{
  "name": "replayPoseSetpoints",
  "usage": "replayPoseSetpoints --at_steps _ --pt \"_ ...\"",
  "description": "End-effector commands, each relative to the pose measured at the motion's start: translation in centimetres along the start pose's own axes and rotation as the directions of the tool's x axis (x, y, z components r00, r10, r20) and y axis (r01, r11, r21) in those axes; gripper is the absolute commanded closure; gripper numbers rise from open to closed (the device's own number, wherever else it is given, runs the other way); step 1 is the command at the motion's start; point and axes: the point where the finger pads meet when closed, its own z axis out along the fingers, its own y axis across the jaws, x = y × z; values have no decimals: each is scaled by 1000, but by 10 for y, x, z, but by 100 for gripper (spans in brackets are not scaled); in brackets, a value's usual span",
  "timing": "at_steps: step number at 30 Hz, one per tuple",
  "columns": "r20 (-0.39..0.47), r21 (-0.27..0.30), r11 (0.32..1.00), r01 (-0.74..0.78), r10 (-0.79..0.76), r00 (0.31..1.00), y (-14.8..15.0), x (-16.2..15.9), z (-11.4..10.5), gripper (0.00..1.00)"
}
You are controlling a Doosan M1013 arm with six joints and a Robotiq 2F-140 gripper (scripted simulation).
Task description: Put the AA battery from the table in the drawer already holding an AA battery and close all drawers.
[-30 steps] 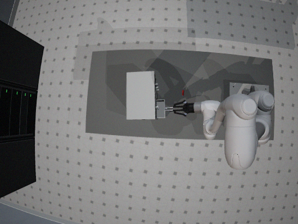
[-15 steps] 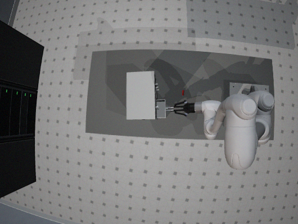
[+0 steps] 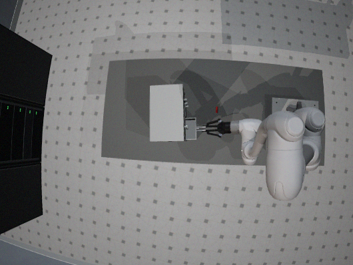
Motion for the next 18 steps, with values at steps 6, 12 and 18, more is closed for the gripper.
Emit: replayPoseSetpoints --at_steps 6,12,18 --pt "0 0 1000 0 0 1000 0 0 0 85" --pt "0 0 1000 0 0 1000 0 0 0 80" --pt "0 0 1000 0 0 1000 0 0 0 80"
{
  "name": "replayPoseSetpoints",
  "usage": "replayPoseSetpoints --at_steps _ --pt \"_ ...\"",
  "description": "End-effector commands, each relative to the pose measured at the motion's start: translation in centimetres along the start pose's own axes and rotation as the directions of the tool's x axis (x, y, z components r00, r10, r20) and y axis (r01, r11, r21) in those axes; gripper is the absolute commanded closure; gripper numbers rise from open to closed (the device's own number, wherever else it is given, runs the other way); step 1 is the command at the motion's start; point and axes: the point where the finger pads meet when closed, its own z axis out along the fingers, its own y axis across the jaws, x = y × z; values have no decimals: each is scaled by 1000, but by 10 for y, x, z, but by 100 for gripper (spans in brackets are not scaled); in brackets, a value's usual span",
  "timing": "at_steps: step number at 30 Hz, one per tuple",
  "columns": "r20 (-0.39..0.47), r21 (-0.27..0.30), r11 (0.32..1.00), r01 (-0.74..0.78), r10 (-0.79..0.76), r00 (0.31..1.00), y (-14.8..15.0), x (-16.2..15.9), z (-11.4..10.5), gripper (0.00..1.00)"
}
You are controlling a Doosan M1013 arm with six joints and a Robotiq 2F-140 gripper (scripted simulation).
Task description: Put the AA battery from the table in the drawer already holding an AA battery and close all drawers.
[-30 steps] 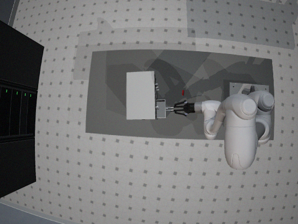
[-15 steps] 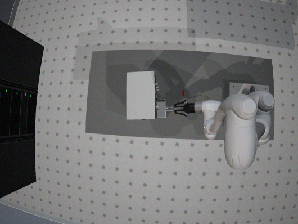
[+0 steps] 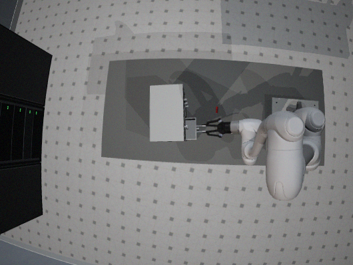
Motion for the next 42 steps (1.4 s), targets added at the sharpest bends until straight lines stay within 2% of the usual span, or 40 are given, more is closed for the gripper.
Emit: replayPoseSetpoints --at_steps 1,5,13,22,26,32,34,38,42 --pt "0 0 1000 0 0 1000 0 0 0 80" --pt "0 0 1000 0 0 1000 0 -3 -10 80" --pt "0 0 1000 0 0 1000 0 -16 -43 80" --pt "0 0 1000 0 0 1000 0 -15 -49 80" --pt "0 0 1000 0 0 1000 0 1 -66 80" --pt "0 0 1000 0 0 1000 0 38 -107 80" --pt "0 0 1000 0 0 1000 0 38 -107 80" --pt "0 0 1000 0 0 1000 0 54 -124 80" --pt "0 0 1000 0 0 1000 0 57 -127 80"
